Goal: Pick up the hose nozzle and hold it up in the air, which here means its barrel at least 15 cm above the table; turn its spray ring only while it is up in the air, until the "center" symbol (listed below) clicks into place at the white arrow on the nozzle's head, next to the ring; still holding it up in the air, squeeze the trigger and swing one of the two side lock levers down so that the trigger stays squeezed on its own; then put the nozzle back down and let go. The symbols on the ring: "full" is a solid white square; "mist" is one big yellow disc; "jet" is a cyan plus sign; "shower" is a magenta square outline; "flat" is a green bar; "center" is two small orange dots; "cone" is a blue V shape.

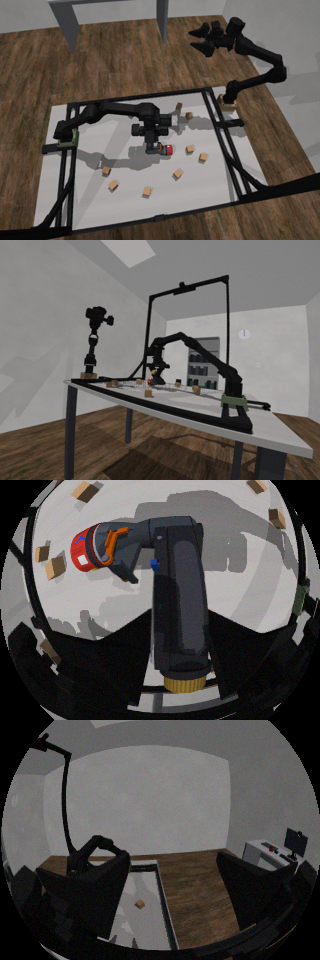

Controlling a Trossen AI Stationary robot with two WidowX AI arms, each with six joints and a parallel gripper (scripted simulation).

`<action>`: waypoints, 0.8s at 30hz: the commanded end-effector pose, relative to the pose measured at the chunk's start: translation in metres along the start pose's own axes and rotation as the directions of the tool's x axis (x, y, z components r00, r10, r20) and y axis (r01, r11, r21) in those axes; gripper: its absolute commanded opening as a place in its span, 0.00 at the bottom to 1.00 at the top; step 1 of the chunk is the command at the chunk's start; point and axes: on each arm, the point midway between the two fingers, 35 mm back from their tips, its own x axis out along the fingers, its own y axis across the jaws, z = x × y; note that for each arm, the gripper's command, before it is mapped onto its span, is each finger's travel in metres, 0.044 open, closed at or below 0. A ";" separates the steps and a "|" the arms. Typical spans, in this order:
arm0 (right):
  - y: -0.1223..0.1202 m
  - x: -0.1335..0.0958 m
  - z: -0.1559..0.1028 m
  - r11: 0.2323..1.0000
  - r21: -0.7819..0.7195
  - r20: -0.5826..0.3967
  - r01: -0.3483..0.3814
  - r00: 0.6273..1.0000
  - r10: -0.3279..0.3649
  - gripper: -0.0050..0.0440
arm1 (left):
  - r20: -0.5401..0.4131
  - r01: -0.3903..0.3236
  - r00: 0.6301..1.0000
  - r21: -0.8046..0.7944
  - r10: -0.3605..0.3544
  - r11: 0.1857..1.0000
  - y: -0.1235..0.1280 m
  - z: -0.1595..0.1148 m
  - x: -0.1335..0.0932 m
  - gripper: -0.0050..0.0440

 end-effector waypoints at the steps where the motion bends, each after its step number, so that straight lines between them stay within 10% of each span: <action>1: 0.000 0.000 0.000 1.000 0.003 0.000 -0.004 1.000 0.004 0.92 | 0.003 -0.023 1.000 -0.078 0.023 0.997 0.003 0.000 -0.008 0.10; 24: 0.000 0.000 0.000 1.000 0.003 0.000 -0.004 1.000 0.004 0.92 | 0.003 -0.018 1.000 -0.527 0.023 0.850 0.003 0.000 -0.008 0.10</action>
